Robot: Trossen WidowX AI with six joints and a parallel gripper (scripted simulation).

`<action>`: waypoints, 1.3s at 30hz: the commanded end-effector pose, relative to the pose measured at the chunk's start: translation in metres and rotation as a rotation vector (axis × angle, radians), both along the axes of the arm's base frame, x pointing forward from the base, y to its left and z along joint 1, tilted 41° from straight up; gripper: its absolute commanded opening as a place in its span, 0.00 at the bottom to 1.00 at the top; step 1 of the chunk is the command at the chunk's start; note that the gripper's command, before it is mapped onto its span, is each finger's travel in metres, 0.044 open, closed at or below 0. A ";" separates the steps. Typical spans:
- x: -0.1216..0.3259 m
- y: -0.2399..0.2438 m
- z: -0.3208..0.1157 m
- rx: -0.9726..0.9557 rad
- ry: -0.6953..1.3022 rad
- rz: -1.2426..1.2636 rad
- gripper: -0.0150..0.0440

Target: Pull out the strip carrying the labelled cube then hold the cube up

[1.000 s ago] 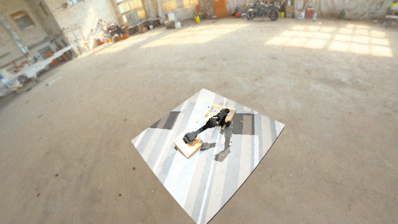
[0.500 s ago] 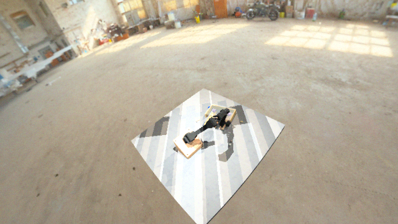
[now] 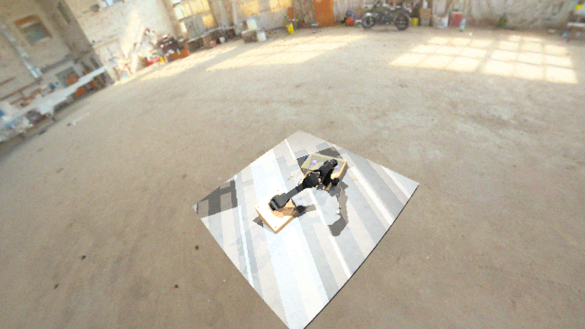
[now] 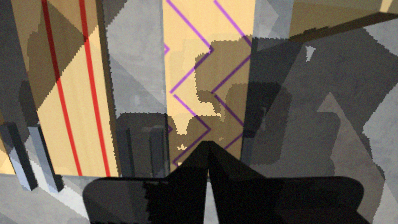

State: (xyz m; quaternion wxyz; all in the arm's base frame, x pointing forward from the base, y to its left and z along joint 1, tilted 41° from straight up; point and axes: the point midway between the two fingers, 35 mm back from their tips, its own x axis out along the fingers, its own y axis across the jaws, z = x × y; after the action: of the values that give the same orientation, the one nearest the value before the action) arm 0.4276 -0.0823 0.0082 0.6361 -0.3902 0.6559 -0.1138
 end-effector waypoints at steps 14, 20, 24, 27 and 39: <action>-0.011 -0.008 -0.002 0.003 0.004 -0.004 0.25; -0.020 -0.011 -0.001 0.002 0.005 -0.004 0.25; -0.025 -0.013 0.000 0.002 0.005 -0.004 0.25; -0.030 -0.015 0.001 0.002 0.005 -0.004 0.25; -0.046 -0.021 0.003 0.002 0.006 -0.004 0.25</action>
State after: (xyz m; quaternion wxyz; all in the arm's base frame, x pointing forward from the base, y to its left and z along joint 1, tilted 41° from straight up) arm 0.3920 -0.0951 0.0136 0.6422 -0.3913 0.6497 -0.1110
